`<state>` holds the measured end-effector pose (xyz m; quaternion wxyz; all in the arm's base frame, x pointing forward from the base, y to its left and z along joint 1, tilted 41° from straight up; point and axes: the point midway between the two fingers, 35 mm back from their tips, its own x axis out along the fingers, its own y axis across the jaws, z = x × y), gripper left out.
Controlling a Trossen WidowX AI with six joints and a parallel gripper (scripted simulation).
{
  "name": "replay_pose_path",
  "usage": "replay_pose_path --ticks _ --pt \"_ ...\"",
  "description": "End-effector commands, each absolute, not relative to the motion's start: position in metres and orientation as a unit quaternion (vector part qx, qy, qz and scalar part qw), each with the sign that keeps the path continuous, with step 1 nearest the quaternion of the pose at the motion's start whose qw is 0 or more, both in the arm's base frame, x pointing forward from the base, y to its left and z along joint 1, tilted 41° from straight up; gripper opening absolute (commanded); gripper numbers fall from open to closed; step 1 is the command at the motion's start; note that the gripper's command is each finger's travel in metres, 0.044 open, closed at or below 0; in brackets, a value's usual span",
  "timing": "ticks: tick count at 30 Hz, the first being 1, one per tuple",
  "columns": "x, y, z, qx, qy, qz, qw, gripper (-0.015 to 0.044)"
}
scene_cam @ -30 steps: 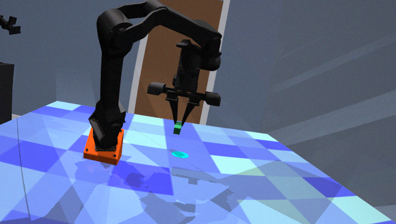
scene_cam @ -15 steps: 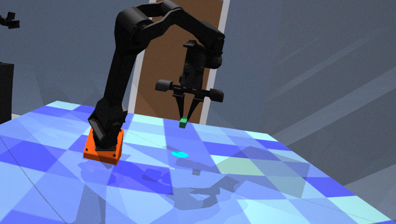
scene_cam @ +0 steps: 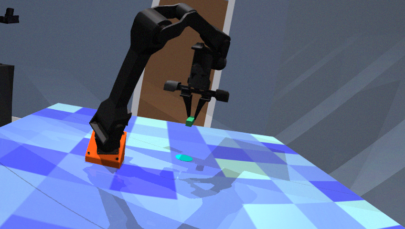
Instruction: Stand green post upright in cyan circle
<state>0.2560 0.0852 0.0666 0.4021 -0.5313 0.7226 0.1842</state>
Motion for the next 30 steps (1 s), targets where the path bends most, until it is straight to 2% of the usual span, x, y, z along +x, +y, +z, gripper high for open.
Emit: replay_pose_path --ticks 1,30 --pt "0.261 0.096 0.058 -0.526 0.725 0.177 0.408 0.0023" --pt "0.274 0.135 0.012 -0.495 0.736 0.149 0.437 0.0023"
